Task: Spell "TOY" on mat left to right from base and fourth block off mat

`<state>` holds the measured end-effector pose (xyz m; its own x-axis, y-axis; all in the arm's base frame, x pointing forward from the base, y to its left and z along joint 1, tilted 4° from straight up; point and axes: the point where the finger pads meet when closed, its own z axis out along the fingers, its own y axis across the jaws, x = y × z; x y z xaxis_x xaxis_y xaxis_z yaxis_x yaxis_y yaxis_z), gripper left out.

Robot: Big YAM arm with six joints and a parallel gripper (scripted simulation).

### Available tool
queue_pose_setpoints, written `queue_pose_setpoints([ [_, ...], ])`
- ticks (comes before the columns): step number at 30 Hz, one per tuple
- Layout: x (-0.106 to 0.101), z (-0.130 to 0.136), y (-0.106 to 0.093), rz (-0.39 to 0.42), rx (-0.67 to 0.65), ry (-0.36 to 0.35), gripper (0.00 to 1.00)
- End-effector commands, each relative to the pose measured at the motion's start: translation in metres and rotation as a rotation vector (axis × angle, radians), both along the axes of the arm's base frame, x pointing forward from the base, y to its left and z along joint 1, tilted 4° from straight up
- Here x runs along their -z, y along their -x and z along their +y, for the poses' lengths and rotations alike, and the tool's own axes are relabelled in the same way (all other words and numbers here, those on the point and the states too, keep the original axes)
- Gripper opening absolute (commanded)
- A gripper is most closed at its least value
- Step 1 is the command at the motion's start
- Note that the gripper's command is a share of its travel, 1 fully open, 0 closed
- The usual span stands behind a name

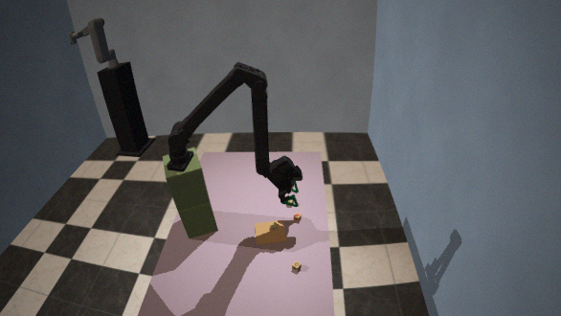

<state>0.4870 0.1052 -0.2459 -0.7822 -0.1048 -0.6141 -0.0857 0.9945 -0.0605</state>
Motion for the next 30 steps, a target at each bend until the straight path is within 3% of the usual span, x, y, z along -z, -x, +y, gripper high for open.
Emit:
queue_pose_setpoints([
  [1,-0.011,0.010,-0.006,-0.031,-0.032,0.003,1.00],
  [3,-0.011,-0.002,-0.009,-0.031,-0.008,0.004,1.00],
  [30,-0.011,-0.002,-0.009,-0.031,-0.006,0.003,1.00],
])
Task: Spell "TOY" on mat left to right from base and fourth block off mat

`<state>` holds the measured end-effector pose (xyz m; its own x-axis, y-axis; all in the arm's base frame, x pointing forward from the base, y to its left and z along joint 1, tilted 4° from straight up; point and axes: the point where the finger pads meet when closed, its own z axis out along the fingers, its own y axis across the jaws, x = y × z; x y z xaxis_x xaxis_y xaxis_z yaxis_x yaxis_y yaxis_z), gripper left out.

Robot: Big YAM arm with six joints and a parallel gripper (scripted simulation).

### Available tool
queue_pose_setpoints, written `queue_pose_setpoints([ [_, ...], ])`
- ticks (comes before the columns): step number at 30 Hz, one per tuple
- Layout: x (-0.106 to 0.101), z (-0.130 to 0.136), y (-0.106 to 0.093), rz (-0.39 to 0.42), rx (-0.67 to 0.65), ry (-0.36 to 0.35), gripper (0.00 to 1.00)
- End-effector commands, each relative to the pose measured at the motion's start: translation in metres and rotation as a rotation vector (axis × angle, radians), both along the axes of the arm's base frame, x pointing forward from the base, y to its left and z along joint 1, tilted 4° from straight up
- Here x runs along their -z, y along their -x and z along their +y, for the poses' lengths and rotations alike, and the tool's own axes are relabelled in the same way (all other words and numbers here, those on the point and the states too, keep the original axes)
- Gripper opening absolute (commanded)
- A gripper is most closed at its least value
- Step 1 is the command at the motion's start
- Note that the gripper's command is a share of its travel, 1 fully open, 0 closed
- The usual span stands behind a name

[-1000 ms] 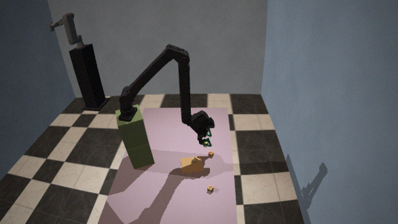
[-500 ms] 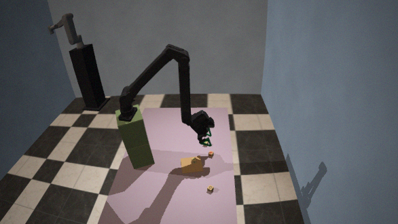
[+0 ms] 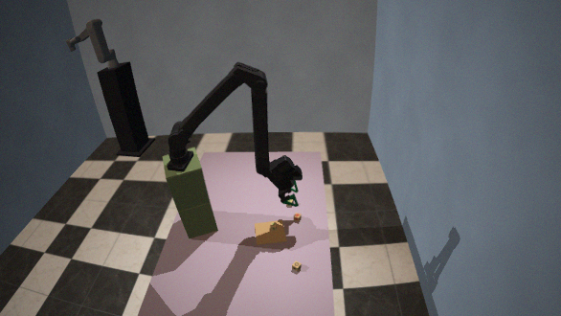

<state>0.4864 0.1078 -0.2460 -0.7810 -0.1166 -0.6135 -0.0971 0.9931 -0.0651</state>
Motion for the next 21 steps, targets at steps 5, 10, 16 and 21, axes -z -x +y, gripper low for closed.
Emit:
queue_pose_setpoints([
  [5,-0.011,-0.005,-0.010,-0.032,0.005,-0.002,1.00],
  [10,-0.011,-0.005,-0.010,-0.032,0.005,-0.002,1.00],
  [16,0.001,-0.012,0.005,-0.012,0.002,0.002,1.00],
  [21,0.004,-0.051,0.055,-0.003,0.002,0.004,1.00],
])
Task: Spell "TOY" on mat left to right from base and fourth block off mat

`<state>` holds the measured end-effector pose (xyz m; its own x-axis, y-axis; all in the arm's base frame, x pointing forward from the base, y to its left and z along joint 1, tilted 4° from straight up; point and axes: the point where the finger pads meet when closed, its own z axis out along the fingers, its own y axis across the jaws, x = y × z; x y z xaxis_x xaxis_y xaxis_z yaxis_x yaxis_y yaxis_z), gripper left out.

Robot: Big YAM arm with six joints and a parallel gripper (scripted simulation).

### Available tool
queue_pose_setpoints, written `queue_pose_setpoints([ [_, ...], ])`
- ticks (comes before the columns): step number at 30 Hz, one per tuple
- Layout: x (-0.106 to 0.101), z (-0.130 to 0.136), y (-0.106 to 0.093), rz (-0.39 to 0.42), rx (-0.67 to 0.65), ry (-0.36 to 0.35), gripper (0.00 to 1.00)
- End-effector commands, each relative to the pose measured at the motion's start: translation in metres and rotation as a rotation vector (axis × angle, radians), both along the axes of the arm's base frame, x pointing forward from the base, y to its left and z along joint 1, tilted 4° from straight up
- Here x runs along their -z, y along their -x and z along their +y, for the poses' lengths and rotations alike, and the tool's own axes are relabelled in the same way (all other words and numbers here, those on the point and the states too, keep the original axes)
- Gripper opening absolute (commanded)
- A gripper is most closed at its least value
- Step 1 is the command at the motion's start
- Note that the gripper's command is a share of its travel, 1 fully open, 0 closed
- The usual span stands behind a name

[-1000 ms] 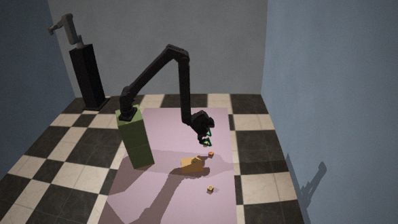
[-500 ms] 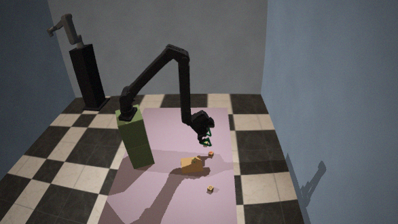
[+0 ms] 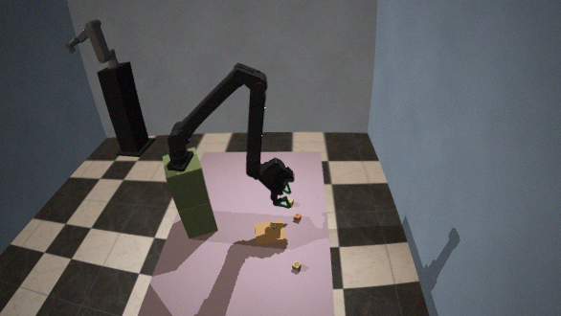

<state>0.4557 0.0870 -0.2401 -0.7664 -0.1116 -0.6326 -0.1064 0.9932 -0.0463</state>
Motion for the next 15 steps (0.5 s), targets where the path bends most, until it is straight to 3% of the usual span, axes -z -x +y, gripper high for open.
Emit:
queue_pose_setpoints([
  [1,0.010,-0.030,0.024,0.018,0.012,0.026,1.00],
  [2,0.010,-0.030,0.024,0.018,0.012,0.026,1.00],
  [4,0.005,-0.054,0.064,0.025,0.012,0.027,1.00],
  [6,0.001,-0.064,0.083,0.028,0.012,0.027,1.00],
  [9,0.001,-0.064,0.084,0.028,0.012,0.027,1.00],
  [10,0.001,-0.063,0.071,0.005,0.012,0.025,1.00],
  [13,-0.013,-0.053,0.059,-0.032,-0.010,0.022,1.00],
  [15,-0.006,-0.055,0.065,-0.013,-0.006,0.025,1.00],
])
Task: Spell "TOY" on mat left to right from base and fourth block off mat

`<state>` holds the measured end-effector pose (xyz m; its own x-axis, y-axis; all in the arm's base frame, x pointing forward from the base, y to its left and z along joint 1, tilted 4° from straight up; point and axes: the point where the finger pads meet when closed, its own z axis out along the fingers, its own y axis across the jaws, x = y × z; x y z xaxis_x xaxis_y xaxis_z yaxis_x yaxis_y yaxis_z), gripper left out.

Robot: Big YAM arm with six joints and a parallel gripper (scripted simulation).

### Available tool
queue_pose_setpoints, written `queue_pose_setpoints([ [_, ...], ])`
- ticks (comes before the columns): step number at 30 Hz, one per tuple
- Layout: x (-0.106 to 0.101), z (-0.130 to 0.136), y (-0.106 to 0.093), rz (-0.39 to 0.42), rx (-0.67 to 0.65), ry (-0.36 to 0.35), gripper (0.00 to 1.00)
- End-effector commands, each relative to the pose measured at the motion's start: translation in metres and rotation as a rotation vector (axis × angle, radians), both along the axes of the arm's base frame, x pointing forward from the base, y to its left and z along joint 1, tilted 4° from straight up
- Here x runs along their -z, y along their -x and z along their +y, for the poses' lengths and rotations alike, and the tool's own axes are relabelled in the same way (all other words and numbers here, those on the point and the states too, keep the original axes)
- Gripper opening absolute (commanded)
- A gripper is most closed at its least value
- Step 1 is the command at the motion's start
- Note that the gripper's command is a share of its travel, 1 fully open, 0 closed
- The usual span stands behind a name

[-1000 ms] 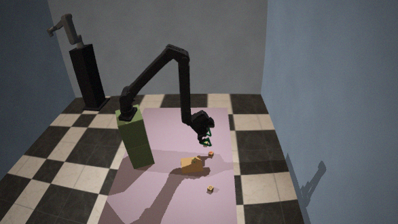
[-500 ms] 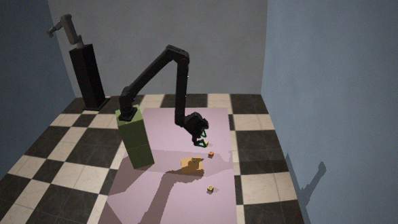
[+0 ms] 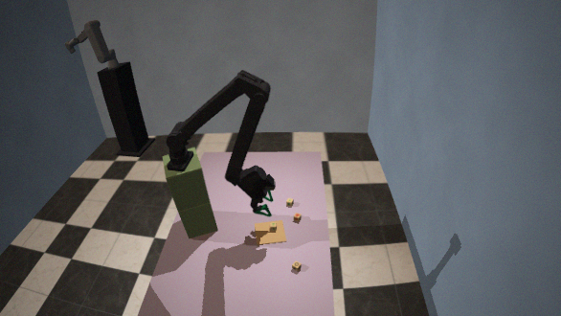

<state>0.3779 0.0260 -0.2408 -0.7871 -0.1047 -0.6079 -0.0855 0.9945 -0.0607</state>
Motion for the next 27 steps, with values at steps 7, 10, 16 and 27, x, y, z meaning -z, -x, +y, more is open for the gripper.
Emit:
queue_pose_setpoints([
  [7,0.001,0.004,0.004,0.002,-0.029,0.012,1.00],
  [10,0.001,0.004,0.004,0.002,-0.027,0.010,1.00],
  [16,0.001,0.004,0.004,0.002,-0.027,0.010,1.00],
  [27,0.001,0.004,0.004,0.002,-0.027,0.010,1.00],
])
